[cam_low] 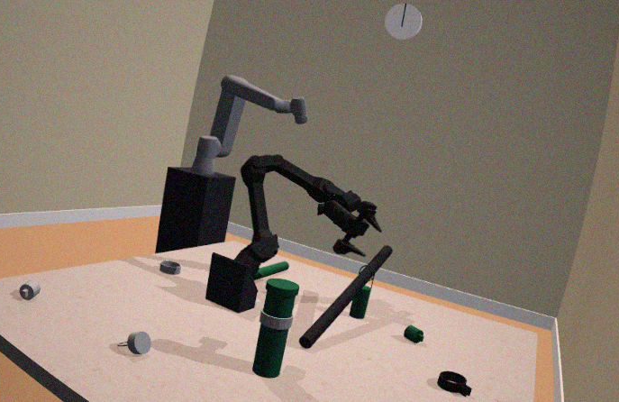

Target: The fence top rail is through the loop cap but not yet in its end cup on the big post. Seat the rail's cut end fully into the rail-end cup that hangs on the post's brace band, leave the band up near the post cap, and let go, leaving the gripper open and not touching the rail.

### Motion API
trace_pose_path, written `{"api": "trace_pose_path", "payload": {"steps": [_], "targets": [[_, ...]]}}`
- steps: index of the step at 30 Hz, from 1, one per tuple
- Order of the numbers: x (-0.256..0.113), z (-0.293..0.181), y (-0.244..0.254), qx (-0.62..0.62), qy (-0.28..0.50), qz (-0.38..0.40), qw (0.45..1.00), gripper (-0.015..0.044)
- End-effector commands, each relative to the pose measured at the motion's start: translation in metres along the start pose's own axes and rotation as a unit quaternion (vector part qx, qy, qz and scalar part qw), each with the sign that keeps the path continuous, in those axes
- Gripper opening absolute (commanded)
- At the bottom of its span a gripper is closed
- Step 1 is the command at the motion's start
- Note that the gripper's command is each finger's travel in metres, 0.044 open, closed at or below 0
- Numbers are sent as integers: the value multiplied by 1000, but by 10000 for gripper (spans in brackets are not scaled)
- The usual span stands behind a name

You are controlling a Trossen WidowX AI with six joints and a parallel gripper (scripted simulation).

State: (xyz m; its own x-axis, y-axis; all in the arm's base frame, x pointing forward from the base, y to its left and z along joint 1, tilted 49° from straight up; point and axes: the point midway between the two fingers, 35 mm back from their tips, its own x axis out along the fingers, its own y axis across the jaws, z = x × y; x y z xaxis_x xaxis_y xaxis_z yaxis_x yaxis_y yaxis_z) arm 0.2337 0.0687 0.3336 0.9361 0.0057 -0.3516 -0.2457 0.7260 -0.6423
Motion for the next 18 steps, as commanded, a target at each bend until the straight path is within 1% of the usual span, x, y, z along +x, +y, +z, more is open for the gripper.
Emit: {"api": "trace_pose_path", "payload": {"steps": [1,4,6,12,14,18], "targets": [[18,-19,-9,-31,49,-7,998,440],[31,-33,-15,-44,81,-13,996,440],[44,-47,-13,-42,113,8,993,440],[85,-115,-7,20,232,99,967,440],[93,-140,-5,57,266,130,954,440],[104,-182,-1,142,308,198,919,440]]}}
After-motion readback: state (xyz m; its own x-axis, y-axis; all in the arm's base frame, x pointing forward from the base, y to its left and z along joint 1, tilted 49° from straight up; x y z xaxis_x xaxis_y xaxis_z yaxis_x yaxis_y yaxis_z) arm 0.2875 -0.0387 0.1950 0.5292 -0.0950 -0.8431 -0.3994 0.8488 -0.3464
